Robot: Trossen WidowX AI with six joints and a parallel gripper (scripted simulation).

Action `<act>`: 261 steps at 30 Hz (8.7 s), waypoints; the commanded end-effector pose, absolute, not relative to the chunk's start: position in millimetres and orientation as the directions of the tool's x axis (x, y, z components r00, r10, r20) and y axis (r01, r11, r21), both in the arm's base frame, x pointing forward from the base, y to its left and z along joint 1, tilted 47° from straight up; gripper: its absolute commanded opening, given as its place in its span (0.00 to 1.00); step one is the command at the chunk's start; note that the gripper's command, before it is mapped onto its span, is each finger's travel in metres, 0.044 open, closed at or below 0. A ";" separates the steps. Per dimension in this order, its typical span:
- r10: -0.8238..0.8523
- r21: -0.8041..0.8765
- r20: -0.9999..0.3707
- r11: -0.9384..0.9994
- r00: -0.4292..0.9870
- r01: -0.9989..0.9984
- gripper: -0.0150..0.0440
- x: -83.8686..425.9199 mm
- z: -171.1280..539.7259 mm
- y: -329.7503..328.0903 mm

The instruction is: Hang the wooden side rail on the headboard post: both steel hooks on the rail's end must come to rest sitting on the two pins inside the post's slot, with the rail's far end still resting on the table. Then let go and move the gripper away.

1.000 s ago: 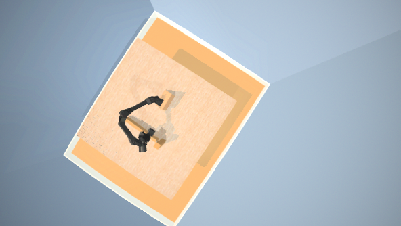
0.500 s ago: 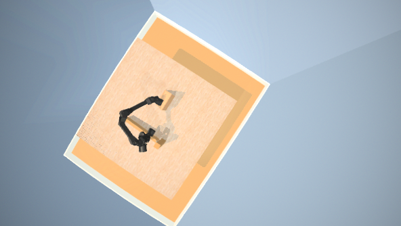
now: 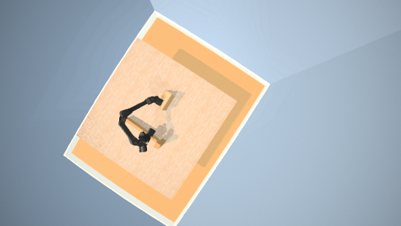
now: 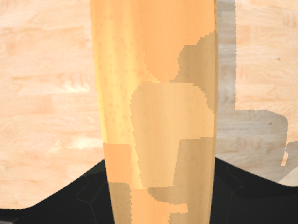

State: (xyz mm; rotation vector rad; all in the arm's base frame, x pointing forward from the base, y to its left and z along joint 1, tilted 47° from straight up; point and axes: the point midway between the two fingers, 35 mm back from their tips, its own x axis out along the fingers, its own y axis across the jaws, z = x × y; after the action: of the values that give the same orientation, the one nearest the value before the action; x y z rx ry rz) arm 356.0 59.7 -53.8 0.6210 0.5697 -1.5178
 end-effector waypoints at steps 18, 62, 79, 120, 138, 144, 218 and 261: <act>-0.721 0.031 -0.693 -0.025 0.003 0.999 0.25 359.0 -53.2 69.2; -0.721 0.031 -0.693 -0.025 0.003 0.999 0.25 358.5 -55.9 72.9; -0.721 0.031 -0.693 -0.025 0.003 0.999 0.25 358.3 -58.5 72.8; -0.720 0.031 -0.694 -0.025 0.003 0.999 0.25 358.5 -60.5 74.4; -0.721 0.031 -0.693 -0.025 0.003 0.999 0.25 358.5 -62.5 72.2; -0.721 0.031 -0.693 -0.025 0.003 0.999 0.25 358.5 -63.2 71.5; -0.721 0.032 -0.693 -0.025 0.004 0.999 0.25 358.6 -71.6 62.6; -0.716 0.039 -0.699 -0.035 0.002 0.999 1.00 359.3 -22.3 71.0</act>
State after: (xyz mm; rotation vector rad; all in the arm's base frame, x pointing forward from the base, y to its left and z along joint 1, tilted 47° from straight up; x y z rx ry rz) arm 359.1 70.5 -22.7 0.6436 0.5669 -1.5036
